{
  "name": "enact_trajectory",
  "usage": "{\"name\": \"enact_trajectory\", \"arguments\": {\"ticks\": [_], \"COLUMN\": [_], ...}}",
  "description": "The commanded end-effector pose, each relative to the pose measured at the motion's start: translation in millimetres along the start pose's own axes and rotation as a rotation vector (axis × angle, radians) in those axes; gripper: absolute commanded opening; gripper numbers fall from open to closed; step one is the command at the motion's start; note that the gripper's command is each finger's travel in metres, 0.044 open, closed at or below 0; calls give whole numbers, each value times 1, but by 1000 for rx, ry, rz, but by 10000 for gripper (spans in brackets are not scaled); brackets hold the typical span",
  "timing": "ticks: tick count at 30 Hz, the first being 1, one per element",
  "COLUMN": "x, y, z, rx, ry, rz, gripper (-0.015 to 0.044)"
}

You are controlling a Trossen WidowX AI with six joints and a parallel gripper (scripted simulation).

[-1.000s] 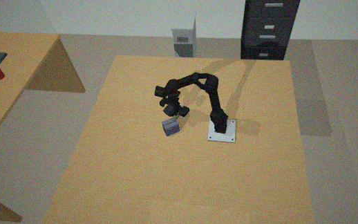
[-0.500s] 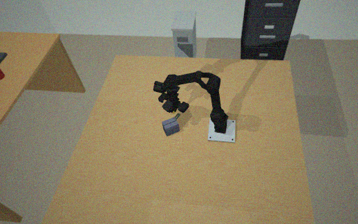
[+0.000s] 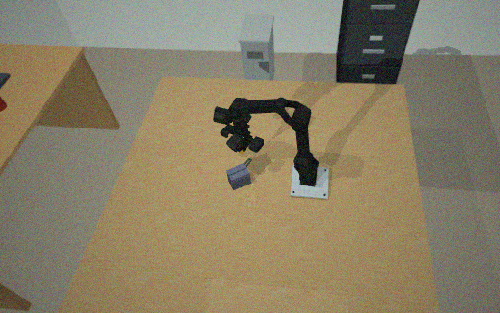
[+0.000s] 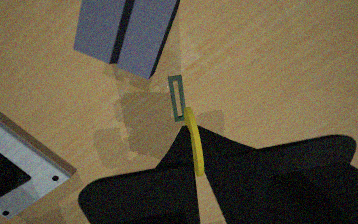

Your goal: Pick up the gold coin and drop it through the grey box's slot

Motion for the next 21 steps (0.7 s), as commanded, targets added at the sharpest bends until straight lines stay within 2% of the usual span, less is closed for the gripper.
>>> {"name": "enact_trajectory", "arguments": {"ticks": [1, 15, 21], "x": [1, 4, 5], "y": [5, 6, 6], "z": [-1, -9, -9], "rx": [0, -1, -1], "ry": [-48, -522, -545], "rz": [-8, -8, -8], "gripper": [0, 0, 0]}}
Point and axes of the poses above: the point midway between the two fingers, 35 mm back from their tips, its own y axis back along the fingers, its own x axis across the jaws, z = x × y, the point moved 6 cm from there along y, back along the fingers, and after that the axes turned 14 degrees about -y, right-handed, at the moved point
